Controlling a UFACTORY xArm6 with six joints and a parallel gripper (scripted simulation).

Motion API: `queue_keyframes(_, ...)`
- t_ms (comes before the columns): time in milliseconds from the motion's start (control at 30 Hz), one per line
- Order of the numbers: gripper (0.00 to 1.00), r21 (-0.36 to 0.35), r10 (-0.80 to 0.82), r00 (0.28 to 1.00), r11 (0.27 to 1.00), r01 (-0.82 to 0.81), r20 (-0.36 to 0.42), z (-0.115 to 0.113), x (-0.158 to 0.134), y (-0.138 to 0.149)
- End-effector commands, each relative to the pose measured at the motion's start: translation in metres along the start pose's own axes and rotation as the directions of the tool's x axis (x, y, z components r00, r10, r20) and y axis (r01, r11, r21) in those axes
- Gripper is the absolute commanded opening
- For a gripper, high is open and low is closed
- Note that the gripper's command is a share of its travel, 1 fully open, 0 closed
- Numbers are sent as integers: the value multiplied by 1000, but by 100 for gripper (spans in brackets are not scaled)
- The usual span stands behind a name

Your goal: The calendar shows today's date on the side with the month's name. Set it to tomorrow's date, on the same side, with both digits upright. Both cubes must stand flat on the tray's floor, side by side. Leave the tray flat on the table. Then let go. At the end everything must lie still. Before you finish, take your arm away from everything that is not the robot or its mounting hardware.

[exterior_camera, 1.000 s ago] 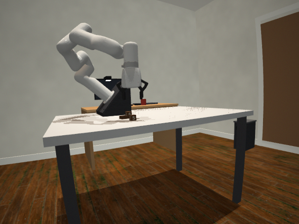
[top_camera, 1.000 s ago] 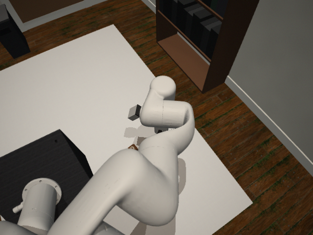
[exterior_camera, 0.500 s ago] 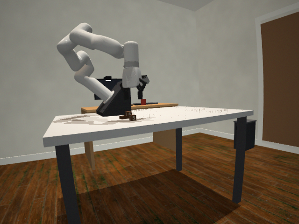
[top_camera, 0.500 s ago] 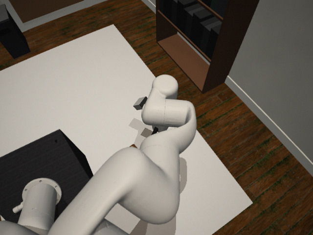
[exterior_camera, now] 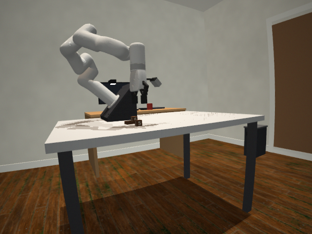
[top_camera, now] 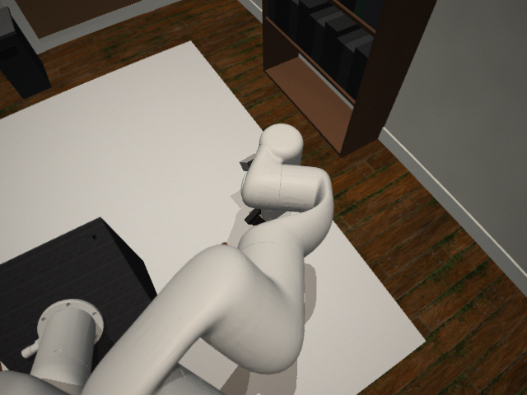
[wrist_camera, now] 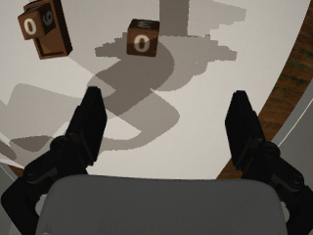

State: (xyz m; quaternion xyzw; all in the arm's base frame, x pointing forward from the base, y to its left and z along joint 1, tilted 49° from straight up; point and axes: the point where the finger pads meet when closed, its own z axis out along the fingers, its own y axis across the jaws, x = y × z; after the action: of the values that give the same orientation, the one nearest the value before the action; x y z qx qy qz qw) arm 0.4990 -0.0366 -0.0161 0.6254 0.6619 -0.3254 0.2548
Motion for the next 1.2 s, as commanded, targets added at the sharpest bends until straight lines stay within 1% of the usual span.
queue_keyframes(0, 100, -9, 111, 994, 994, -111, 4, -2, 0, 3)
queue_keyframes(33, 100, -10, 197, 980, 980, -197, 3, -2, -1, 4)
queue_keyframes(267, 100, -10, 361, 932, 932, -361, 1, -2, -1, 7)
queue_keyframes(500, 100, -10, 541, 841, 841, -541, -1, -3, -1, 10)
queue_keyframes(567, 100, -10, 541, 841, 841, -541, -1, -3, -1, 10)
queue_keyframes(633, 100, -10, 626, 780, 780, -626, -2, -3, -2, 12)
queue_keyframes(700, 100, -10, 645, 764, 764, -645, -2, -3, -2, 12)
queue_keyframes(767, 100, -10, 699, 715, 715, -699, -3, -3, -2, 14)
queue_keyframes(800, 100, -10, 703, 712, 712, -703, -3, -3, -2, 14)
queue_keyframes(833, 100, -10, 737, 676, 676, -737, -3, -3, -2, 14)
queue_keyframes(967, 100, -9, 801, 599, 599, -801, -4, -3, -2, 16)
queue_keyframes(1033, 100, -9, 838, 546, 546, -838, -5, -3, -3, 17)
queue_keyframes(1133, 100, -9, 841, 541, 541, -841, -5, -3, -3, 17)
queue_keyframes(1167, 100, -8, 876, 482, 482, -876, -5, -4, -3, 18)
